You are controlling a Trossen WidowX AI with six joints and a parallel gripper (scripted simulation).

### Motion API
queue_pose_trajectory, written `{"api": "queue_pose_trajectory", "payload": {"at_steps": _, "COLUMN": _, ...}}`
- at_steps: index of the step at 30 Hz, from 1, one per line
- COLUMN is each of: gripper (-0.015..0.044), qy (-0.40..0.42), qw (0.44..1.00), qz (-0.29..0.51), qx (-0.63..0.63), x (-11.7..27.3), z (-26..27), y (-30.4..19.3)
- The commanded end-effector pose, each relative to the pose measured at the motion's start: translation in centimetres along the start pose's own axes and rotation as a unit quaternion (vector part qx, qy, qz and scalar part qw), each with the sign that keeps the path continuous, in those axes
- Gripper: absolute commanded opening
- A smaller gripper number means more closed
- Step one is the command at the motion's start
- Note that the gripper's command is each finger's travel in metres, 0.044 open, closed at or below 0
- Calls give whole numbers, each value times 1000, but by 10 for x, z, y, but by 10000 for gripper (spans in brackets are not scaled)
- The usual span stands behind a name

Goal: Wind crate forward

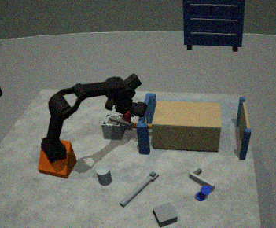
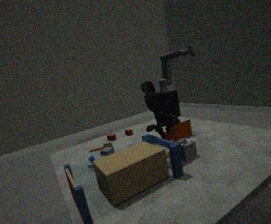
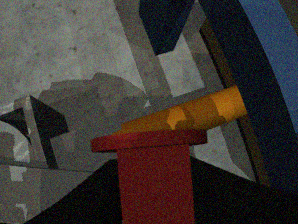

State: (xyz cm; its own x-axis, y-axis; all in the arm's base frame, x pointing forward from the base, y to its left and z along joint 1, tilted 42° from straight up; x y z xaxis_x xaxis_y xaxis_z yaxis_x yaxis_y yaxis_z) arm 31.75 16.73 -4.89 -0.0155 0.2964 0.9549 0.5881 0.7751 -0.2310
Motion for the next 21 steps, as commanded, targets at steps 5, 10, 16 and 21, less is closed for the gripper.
{"api": "queue_pose_trajectory", "payload": {"at_steps": 5, "gripper": 0, "qy": 0, "qw": 1000, "qz": -4, "qx": -2, "x": -7, "z": 3, "y": 12}}
{"api": "queue_pose_trajectory", "payload": {"at_steps": 10, "gripper": 0, "qy": 0, "qw": 1000, "qz": -4, "qx": -2, "x": -9, "z": 5, "y": 17}}
{"api": "queue_pose_trajectory", "payload": {"at_steps": 16, "gripper": 0, "qy": 1, "qw": 1000, "qz": -5, "qx": -2, "x": -12, "z": 8, "y": 23}}
{"api": "queue_pose_trajectory", "payload": {"at_steps": 21, "gripper": 0, "qy": 1, "qw": 1000, "qz": -5, "qx": -3, "x": -14, "z": 10, "y": 28}}
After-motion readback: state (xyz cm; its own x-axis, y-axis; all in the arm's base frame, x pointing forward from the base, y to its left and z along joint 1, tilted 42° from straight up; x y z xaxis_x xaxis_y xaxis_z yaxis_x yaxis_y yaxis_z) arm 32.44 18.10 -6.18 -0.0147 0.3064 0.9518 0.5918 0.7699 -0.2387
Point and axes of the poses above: the point midway between the two fingers, 35 mm back from their tips, its own x axis back along the fingers, its own z axis across the jaws, y = z × x, the point moved 5 cm from there along x, back along the fingers, and after that the axes turned 11 degrees about -x, right-handed, at the moved point
